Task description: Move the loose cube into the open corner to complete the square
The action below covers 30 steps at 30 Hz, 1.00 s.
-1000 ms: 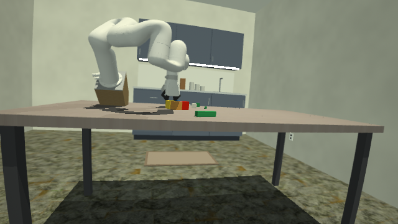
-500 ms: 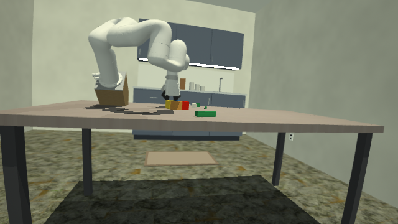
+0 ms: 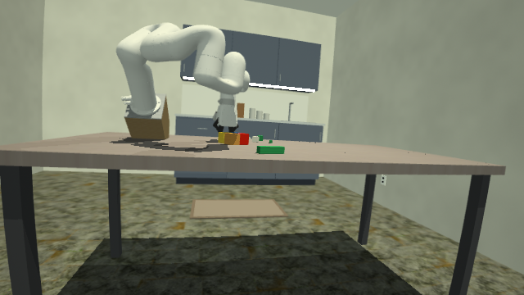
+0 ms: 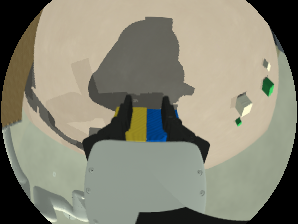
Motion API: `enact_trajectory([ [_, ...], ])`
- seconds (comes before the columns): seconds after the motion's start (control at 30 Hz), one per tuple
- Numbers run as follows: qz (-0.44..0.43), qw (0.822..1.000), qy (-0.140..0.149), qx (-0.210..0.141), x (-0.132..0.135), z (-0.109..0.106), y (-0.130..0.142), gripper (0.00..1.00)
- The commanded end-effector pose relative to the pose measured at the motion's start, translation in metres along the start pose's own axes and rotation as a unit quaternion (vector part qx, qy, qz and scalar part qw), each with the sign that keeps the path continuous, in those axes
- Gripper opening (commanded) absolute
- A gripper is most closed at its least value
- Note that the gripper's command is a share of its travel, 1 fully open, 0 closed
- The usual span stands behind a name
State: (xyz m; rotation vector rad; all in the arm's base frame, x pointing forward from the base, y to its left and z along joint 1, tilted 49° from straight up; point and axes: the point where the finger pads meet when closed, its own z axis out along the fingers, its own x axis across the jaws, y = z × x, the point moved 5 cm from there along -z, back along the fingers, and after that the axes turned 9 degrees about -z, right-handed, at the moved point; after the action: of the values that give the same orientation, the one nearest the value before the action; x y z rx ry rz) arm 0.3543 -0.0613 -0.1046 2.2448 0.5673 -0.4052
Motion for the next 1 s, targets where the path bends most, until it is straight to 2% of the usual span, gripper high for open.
enact_trajectory([
  [0.0, 0.0, 1.0, 0.002, 0.0, 0.001, -0.002, 0.0, 0.49],
  [0.97, 0.0, 1.0, 0.002, 0.0, 0.0005, -0.002, 0.0034, 0.49],
])
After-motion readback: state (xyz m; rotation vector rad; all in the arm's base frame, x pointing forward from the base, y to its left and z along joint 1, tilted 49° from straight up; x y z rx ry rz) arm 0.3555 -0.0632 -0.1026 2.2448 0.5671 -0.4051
